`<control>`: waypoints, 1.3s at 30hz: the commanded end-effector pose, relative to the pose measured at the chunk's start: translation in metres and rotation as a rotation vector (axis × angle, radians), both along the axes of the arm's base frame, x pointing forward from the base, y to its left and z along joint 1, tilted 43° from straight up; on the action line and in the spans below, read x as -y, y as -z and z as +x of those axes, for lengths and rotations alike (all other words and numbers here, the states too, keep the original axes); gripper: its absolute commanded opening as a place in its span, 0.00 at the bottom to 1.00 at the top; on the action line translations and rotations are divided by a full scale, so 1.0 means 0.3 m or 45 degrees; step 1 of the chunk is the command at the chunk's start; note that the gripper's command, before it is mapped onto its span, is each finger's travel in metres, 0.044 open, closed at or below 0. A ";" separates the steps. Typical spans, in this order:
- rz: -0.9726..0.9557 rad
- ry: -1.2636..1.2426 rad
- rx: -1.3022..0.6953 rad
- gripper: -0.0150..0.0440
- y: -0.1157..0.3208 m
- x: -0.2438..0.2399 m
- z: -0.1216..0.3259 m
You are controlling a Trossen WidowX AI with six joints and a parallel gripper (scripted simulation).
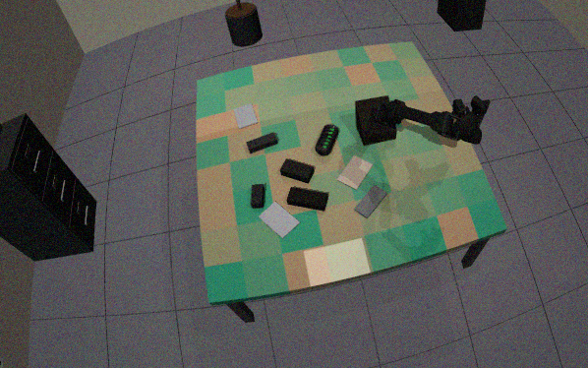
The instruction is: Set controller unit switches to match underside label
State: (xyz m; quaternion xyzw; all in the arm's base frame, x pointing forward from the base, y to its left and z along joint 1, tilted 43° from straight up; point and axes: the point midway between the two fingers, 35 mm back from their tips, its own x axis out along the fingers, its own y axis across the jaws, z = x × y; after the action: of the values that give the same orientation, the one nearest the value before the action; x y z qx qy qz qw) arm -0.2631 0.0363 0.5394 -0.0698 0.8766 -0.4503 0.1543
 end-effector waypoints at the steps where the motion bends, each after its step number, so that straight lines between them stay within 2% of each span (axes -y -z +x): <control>1: 0.000 0.000 0.000 0.89 0.000 0.000 0.000; 7: 0.000 0.000 0.000 0.62 0.000 0.000 0.000; 11: -0.027 0.095 0.061 0.80 0.049 -0.043 0.001; 16: -0.162 0.328 0.156 1.00 0.127 -0.225 -0.011; 27: -0.517 0.850 0.294 1.00 0.316 -0.632 0.106; 39: -0.961 1.403 0.309 1.00 0.530 -0.962 0.436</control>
State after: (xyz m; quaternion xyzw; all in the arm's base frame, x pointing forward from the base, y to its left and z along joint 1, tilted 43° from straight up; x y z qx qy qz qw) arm -0.1628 0.3028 0.4002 0.3531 0.5982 -0.7194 -0.0023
